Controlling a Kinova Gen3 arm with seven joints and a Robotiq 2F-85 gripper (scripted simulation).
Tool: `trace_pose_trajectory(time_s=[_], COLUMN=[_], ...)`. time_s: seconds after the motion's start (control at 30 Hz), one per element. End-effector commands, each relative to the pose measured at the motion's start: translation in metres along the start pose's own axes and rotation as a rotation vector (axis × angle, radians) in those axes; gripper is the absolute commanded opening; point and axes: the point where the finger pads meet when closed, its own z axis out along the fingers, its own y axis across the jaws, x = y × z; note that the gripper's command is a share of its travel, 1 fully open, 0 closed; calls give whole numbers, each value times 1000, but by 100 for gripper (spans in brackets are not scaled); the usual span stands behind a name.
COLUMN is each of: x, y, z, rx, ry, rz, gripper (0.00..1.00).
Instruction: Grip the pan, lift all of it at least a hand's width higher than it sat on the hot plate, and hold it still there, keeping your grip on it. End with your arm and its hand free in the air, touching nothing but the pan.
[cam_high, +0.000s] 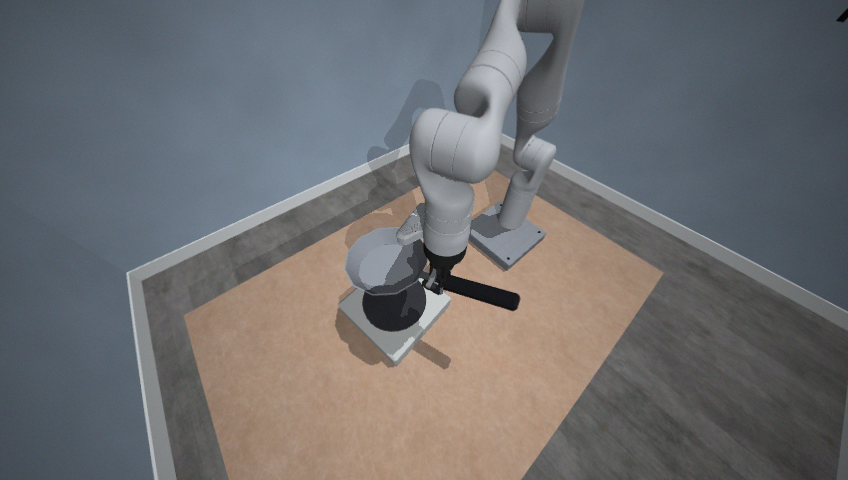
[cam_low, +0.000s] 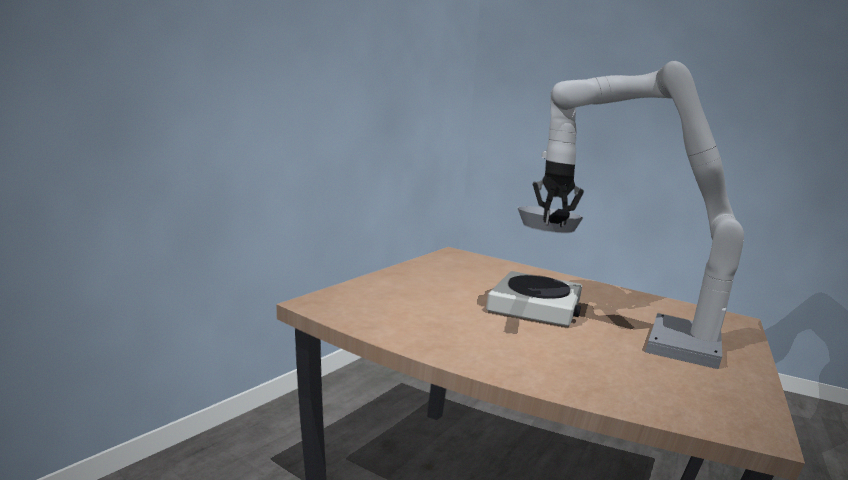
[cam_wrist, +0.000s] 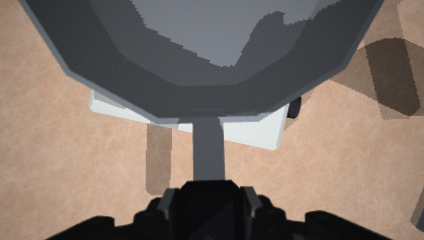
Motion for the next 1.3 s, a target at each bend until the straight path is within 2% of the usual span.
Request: trace_pose_trajectory(time_s=[0.0, 0.43, 1.27], x=[0, 0, 0], y=[-1, -1, -1], z=[-6, -29, -60], rx=[6, 6, 6], ry=[1, 1, 1], rz=[0, 0, 0], gripper=[0, 0, 0])
